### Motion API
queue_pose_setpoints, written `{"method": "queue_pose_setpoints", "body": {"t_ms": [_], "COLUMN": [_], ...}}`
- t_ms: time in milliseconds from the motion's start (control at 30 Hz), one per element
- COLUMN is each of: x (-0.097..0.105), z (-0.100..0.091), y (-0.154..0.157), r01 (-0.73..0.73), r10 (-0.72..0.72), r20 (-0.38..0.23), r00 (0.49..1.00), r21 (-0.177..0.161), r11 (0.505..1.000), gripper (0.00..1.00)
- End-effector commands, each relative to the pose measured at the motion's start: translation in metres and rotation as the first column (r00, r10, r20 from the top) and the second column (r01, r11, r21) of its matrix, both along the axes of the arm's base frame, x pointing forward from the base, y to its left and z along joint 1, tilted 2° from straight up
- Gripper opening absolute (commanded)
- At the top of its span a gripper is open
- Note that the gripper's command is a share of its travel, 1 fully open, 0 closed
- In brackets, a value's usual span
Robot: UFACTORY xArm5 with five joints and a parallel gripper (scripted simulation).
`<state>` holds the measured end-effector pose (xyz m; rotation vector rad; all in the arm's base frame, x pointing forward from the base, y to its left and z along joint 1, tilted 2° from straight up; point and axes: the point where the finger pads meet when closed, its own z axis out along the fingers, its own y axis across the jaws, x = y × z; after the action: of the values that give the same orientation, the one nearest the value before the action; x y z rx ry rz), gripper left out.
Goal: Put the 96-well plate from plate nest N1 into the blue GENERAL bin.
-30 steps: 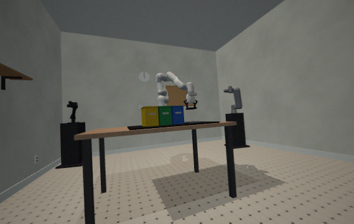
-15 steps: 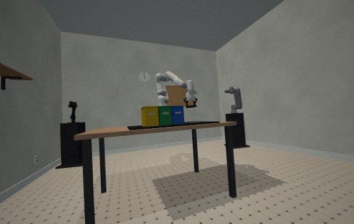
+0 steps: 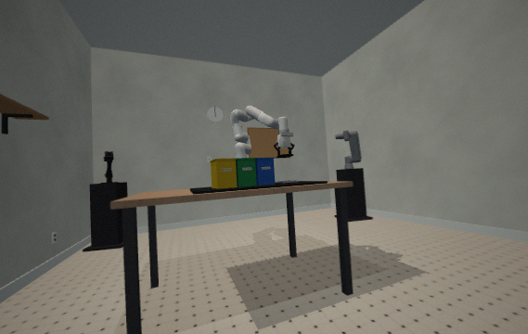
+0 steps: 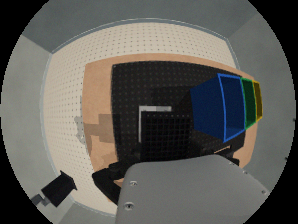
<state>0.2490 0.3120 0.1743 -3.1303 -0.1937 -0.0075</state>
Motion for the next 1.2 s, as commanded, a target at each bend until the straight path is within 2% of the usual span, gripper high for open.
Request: {"method": "queue_pose_setpoints", "body": {"t_ms": [0, 633, 1133, 1167], "x": [0.001, 0.001, 0.001, 0.003], "z": [0.008, 0.036, 0.036, 0.036], "y": [0.001, 0.000, 0.000, -0.003], "r01": [0.000, 0.000, 0.000, -0.033], "r10": [0.000, 0.000, 0.000, 0.033], "r20": [0.002, 0.002, 0.002, 0.002], "r00": [1.000, 1.000, 1.000, 0.999], "r21": [0.002, 0.002, 0.002, 0.002], "r11": [1.000, 1.000, 1.000, 0.999], "gripper": [0.00, 0.00, 0.00, 0.00]}}
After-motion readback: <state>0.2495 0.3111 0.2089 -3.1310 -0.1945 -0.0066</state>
